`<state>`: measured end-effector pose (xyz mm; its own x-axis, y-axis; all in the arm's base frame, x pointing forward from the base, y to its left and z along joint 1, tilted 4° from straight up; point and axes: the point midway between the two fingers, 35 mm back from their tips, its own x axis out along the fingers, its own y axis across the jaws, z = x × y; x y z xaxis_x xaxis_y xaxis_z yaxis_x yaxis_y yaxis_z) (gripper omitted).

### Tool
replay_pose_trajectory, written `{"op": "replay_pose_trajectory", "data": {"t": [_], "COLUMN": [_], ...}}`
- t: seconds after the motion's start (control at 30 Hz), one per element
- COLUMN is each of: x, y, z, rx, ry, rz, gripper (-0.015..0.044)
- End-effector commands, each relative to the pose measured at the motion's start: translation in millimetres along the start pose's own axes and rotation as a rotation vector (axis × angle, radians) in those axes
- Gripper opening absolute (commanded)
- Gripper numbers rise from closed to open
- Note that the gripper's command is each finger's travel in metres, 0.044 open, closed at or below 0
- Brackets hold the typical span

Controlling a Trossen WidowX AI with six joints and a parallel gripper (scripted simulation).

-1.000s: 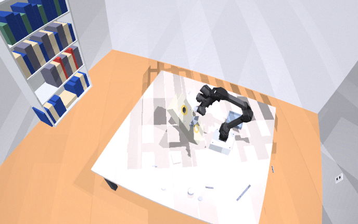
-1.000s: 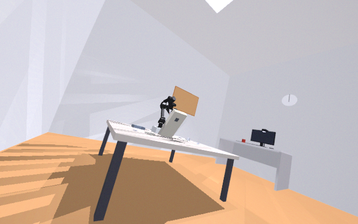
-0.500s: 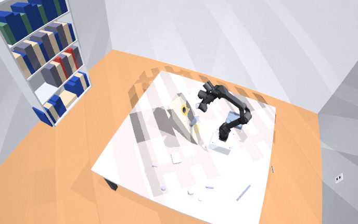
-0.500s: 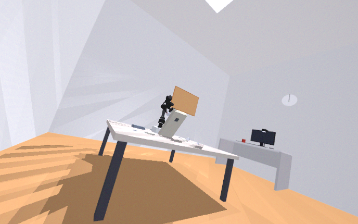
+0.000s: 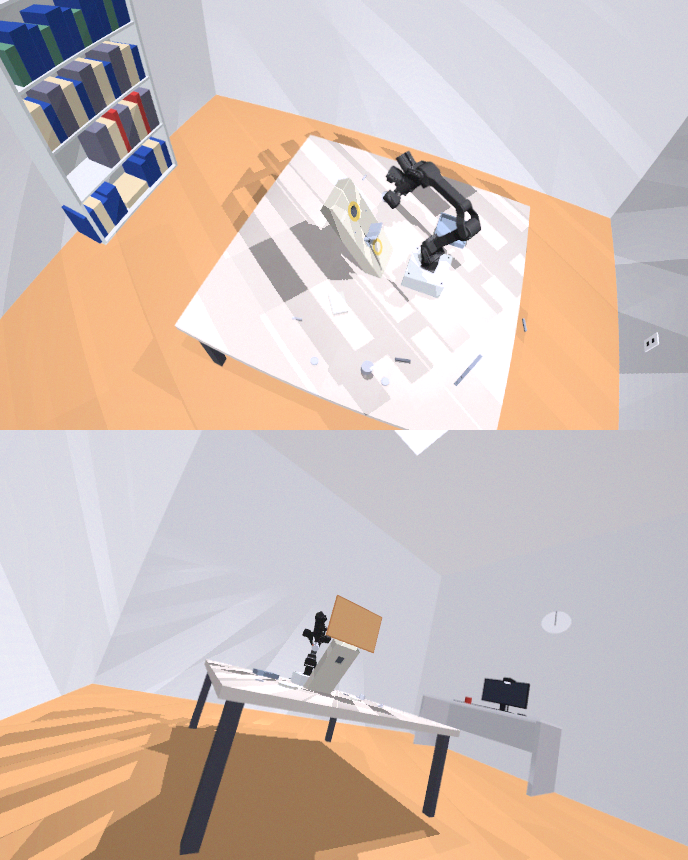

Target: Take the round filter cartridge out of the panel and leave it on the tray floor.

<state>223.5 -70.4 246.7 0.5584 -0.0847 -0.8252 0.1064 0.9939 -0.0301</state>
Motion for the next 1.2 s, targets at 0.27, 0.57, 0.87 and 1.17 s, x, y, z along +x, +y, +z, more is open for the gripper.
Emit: {"op": "replay_pose_trajectory", "data": {"t": [0.27,0.57,0.87,1.17], "x": [-1,-6,-15,-27], "y": [-51,-88,-122,-152], "z": [-12,-28,-49,-75], "rx": [0.239,0.423,0.606,0.784], "ry": [0.002,-0.001,-0.007,-0.016], "rz": [-0.142,-0.249,-0.358,-0.466], "gripper": [0.0,0.0,0.0,0.0]}}
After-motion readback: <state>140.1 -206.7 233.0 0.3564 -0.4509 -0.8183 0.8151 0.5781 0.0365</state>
